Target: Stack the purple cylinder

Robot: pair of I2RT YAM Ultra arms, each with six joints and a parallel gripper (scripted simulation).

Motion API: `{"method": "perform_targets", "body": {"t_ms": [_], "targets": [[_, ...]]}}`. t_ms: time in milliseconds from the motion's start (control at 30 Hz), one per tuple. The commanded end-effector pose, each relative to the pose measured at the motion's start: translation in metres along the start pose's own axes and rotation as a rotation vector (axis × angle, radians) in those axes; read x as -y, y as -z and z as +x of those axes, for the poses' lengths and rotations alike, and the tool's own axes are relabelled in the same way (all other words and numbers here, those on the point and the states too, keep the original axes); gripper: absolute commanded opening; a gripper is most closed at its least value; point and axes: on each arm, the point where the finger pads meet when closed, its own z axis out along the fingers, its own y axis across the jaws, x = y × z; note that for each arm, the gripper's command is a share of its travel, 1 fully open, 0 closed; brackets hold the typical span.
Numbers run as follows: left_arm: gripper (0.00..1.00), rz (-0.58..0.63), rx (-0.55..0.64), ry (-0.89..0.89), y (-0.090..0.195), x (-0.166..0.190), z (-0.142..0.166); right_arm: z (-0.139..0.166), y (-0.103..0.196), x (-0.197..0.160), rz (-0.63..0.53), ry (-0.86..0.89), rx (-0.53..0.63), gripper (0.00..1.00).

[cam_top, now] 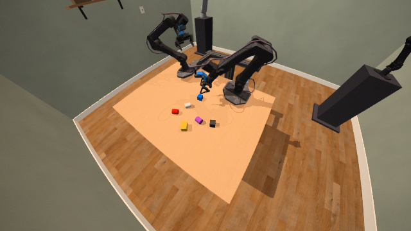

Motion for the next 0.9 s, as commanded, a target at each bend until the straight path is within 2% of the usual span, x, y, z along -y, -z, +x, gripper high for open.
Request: {"method": "perform_targets", "body": {"t_ms": [0,167,267,300,433,533,667,867], "targets": [[1.00,0.004,-0.033,-0.015,-0.003,0.004,0.013,-0.005,0.011,-0.007,0.006,0.025,0.025,1.00],[1.00,0.004,-0.033,-0.015,-0.003,0.004,0.013,-0.005,0.012,-0.009,-0.001,0.031,0.027,1.00],[0.66,0.031,-0.046,-0.067,-0.002,0.007,0.012,-0.008,0.011,-0.016,-0.026,0.020,0.033,1.00],[0.64,0.038,-0.058,-0.086,-0.003,0.005,0.014,-0.009,0.009,-0.022,-0.041,0.014,0.039,1.00],[0.64,0.106,-0.115,-0.221,-0.008,0.000,0.010,-0.019,-0.010,-0.049,-0.099,-0.008,0.052,1.00],[0.64,0.130,-0.132,-0.260,-0.010,-0.003,0.010,-0.024,-0.017,-0.057,-0.115,-0.017,0.063,1.00],[0.64,0.210,-0.179,-0.361,-0.020,-0.023,0.004,-0.037,-0.054,-0.075,-0.130,-0.042,0.089,1.00],[0.64,0.332,-0.190,-0.460,-0.035,-0.069,-0.006,-0.049,-0.124,-0.077,-0.118,-0.052,0.133,1.00]]}}
